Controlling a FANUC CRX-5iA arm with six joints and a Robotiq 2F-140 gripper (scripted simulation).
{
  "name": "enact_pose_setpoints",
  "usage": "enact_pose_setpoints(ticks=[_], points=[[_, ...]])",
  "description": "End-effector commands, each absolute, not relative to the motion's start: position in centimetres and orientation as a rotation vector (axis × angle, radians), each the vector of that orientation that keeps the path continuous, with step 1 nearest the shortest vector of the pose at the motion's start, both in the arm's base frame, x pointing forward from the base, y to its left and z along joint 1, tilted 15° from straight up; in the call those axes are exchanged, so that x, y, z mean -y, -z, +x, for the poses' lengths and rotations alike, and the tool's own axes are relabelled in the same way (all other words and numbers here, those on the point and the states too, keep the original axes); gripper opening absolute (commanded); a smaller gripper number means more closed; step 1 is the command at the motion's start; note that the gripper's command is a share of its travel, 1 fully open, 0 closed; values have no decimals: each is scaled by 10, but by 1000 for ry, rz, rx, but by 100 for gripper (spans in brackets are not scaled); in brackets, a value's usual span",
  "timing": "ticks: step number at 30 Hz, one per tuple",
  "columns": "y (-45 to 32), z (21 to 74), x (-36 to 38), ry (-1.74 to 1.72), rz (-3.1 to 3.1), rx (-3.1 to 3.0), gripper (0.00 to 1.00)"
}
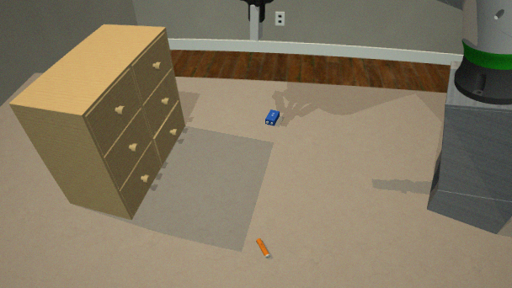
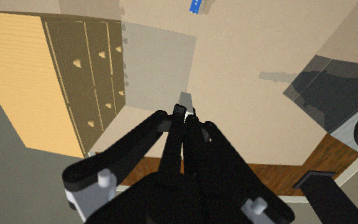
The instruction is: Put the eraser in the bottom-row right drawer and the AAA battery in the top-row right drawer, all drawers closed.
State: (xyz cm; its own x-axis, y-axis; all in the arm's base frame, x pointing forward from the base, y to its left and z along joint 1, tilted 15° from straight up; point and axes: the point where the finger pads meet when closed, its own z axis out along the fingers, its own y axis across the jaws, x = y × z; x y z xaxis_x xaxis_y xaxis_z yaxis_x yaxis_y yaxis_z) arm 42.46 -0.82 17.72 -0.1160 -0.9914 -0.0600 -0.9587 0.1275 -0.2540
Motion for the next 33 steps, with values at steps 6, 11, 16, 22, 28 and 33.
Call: enact_pose_setpoints(ticks=[6,11,16,22,28,33], points=[[-193,420,7,170,-1340,-2556,0],[-194,420,7,129,-1057,-2675,0],[-189,421,1,85,-767,-2768,0],[-168,428,-33,-36,-435,-2829,0],[-148,442,-76,-297,-226,-2762,0],[-140,458,-106,-426,-299,-2644,0]])
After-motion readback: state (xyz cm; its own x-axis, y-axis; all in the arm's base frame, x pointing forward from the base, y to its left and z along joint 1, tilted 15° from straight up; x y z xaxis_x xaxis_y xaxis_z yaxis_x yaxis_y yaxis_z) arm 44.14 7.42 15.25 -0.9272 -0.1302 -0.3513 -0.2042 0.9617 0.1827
